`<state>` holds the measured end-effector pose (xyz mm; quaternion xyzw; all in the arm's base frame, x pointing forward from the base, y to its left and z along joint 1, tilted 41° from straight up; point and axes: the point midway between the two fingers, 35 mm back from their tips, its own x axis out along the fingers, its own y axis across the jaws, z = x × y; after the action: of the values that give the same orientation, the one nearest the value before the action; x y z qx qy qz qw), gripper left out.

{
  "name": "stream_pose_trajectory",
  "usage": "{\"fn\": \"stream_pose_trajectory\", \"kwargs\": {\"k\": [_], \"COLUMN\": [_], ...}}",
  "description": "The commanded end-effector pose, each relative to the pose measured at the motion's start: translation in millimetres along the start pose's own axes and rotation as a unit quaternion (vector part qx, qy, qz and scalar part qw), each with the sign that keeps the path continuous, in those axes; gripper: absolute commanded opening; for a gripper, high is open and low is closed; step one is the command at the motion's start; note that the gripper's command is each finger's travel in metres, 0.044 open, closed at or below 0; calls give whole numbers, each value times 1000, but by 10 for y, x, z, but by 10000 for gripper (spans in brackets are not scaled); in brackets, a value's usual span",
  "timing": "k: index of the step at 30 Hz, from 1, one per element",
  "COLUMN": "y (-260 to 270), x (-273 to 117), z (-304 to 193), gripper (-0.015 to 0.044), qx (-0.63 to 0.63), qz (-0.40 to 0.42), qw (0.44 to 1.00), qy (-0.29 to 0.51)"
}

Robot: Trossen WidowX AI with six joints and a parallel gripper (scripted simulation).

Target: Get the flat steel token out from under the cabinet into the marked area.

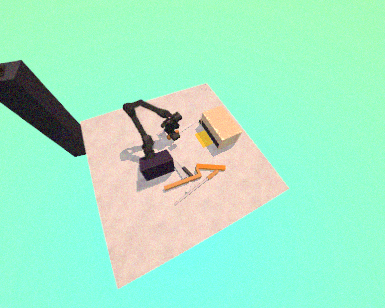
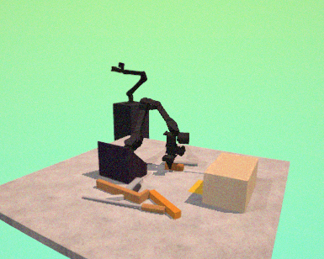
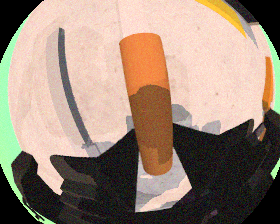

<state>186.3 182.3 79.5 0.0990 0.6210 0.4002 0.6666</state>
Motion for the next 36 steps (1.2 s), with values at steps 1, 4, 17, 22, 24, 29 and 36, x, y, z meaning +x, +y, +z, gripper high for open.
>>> {"fn": "stream_pose_trajectory", "kwargs": {"k": [1, 4, 17, 22, 24, 29, 36], "y": [5, 6, 6, 6, 6, 6, 5], "x": [-11, -11, -11, -11, -11, -11, -11], "z": [10, 10, 10, 10, 10, 10, 10], "gripper": [0, 0, 0, 0, 0, 0, 0], "qx": [17, 29, 81, 101, 109, 128, 155], "qz": [0, 0, 0, 0, 0, 0, 0], "qw": [1000, 1000, 997, 995, 994, 992, 988], "qy": [-3, -3, -3, -3, -3, -3, -3]}}
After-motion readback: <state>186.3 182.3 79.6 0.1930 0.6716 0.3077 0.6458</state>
